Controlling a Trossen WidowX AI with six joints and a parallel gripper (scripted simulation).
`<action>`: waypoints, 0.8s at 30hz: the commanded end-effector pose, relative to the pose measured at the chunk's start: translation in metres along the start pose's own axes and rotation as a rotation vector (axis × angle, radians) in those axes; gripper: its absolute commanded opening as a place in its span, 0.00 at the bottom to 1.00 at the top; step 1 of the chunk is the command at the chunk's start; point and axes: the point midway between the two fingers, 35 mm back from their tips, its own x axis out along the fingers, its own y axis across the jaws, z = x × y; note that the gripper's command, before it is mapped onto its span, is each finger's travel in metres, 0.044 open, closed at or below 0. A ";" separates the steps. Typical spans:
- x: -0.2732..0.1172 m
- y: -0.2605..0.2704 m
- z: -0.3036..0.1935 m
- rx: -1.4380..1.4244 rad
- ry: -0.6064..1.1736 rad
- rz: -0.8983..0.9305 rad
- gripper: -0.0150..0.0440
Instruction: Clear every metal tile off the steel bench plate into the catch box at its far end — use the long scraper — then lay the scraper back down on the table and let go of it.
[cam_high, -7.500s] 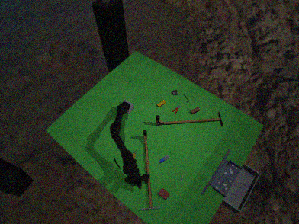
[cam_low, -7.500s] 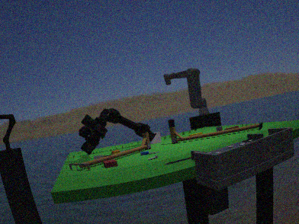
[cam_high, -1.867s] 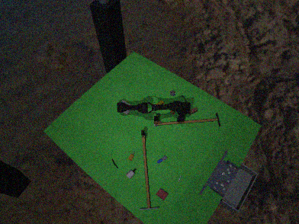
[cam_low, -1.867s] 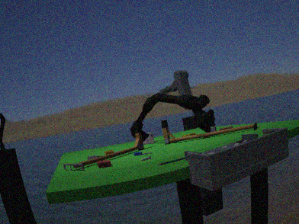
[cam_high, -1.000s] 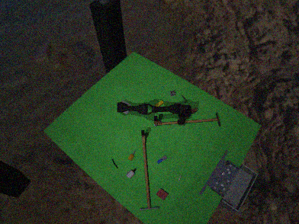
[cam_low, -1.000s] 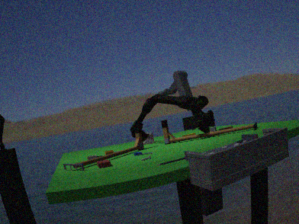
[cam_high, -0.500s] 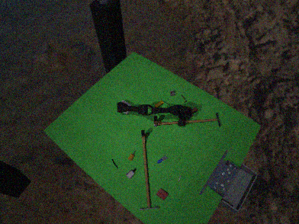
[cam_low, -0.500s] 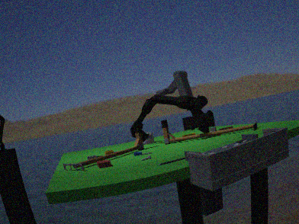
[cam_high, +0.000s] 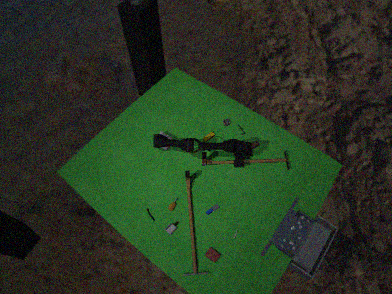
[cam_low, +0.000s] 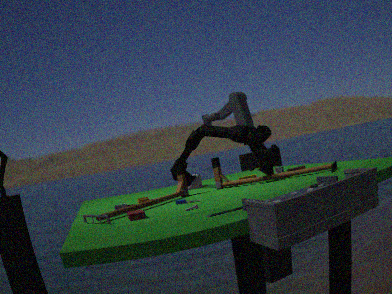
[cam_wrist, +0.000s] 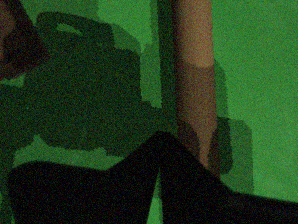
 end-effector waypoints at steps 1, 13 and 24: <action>0.001 -0.008 0.003 0.004 -0.004 -0.002 0.25; 0.002 -0.020 0.005 0.004 -0.004 -0.003 0.25; 0.003 -0.030 0.006 0.004 -0.004 -0.004 0.25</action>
